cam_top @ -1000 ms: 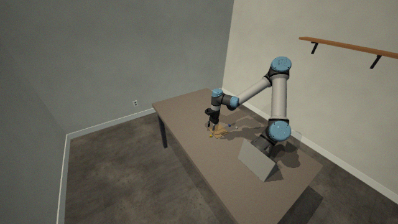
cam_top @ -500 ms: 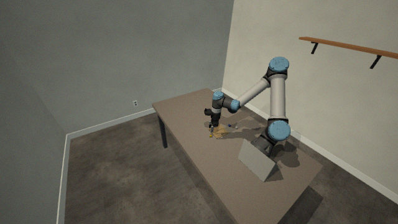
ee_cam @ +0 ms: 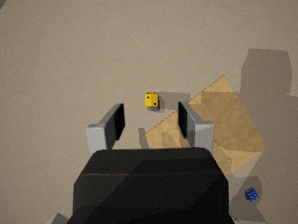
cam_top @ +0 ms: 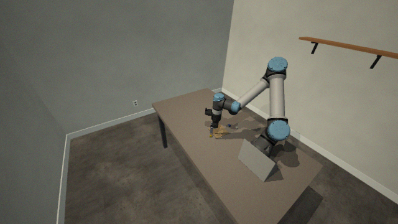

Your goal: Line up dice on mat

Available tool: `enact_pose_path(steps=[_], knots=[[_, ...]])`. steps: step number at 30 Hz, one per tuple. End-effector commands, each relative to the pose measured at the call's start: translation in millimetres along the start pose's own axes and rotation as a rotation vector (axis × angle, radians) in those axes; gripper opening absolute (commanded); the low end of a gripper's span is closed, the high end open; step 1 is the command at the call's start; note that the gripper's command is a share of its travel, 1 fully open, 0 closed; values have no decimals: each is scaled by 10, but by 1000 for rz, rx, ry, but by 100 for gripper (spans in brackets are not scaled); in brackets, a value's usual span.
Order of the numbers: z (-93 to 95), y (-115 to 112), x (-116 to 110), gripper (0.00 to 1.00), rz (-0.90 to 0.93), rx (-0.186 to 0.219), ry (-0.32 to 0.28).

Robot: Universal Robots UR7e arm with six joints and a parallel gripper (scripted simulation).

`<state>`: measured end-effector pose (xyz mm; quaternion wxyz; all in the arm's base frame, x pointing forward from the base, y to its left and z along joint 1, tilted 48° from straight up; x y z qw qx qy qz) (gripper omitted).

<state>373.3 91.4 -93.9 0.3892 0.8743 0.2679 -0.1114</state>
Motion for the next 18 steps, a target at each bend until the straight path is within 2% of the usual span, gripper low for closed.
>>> enact_pose_path(steps=[1, 5, 6, 18], knots=[[4, 5, -2, 100, 27, 0, 1], [5, 5, -3, 100, 31, 0, 1], [5, 5, -3, 64, 31, 0, 1], [5, 5, -3, 64, 31, 0, 1]])
Point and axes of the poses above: the point where the finger pads meet when closed, its own z axis out along the fingers, its own y axis across the jaws, x = y × z, the point moved 2 cm from there along -z, back along the fingers, and after that the axes turned 15 degrees about z, right-handed, at the moved point
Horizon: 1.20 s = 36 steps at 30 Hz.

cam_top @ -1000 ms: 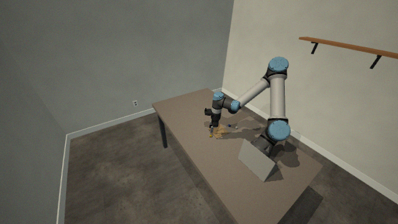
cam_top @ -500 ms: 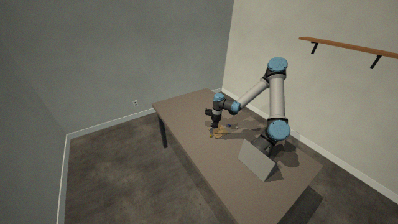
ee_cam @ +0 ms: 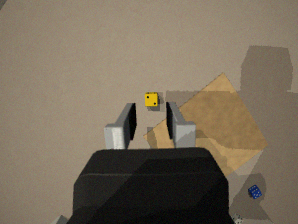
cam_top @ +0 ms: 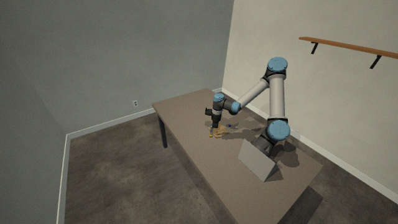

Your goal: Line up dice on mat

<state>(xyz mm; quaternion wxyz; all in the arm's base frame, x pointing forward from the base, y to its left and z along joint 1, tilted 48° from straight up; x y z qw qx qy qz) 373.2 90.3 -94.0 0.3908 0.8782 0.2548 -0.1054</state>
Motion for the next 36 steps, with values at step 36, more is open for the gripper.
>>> enact_pose_path(steps=[36], knots=[[35, 0, 3, 64, 1, 0, 1]])
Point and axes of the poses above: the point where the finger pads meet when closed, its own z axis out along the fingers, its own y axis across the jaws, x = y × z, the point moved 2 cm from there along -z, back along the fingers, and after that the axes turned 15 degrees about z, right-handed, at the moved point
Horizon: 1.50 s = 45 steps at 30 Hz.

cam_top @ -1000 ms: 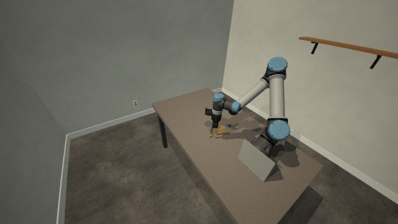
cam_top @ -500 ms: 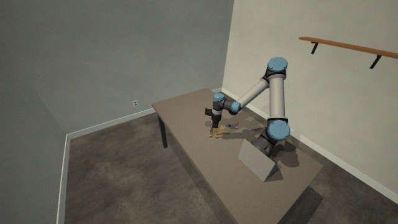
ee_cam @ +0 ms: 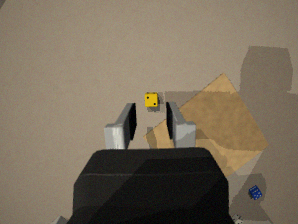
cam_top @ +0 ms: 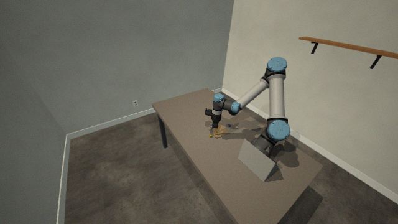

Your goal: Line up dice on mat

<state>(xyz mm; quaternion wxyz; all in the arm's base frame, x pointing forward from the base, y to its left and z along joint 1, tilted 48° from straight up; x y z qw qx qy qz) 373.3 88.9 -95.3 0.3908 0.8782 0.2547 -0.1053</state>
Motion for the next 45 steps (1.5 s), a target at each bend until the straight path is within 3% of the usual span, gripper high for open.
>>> enact_pose_path(steps=[1, 45], knots=[[24, 0, 2, 64, 0, 0, 1], [484, -5, 4, 64, 0, 0, 1]])
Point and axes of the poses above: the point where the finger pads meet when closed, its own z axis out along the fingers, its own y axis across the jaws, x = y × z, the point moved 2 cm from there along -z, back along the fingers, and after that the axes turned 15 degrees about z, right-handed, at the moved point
